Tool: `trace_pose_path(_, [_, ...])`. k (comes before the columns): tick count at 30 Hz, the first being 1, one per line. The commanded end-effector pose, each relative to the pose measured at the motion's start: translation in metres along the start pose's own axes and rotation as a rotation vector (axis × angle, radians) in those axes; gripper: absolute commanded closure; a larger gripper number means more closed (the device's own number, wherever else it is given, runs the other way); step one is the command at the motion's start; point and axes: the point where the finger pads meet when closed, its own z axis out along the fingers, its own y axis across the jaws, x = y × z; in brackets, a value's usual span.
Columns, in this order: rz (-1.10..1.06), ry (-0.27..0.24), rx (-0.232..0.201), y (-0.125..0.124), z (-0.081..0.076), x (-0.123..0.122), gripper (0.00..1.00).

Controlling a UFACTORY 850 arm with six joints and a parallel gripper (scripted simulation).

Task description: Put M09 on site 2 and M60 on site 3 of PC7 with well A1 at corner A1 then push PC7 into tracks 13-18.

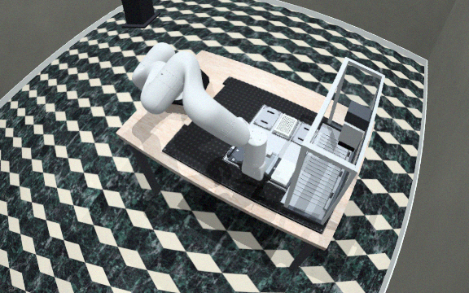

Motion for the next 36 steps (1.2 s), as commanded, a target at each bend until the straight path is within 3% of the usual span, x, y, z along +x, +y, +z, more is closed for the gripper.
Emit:
trace_pose_path(1, [0.000, 0.000, -0.001, 0.001, -0.001, -0.002, 0.00])
trace_pose_path(36, [0.000, 0.000, -0.001, 0.001, -0.001, -0.023, 0.00])
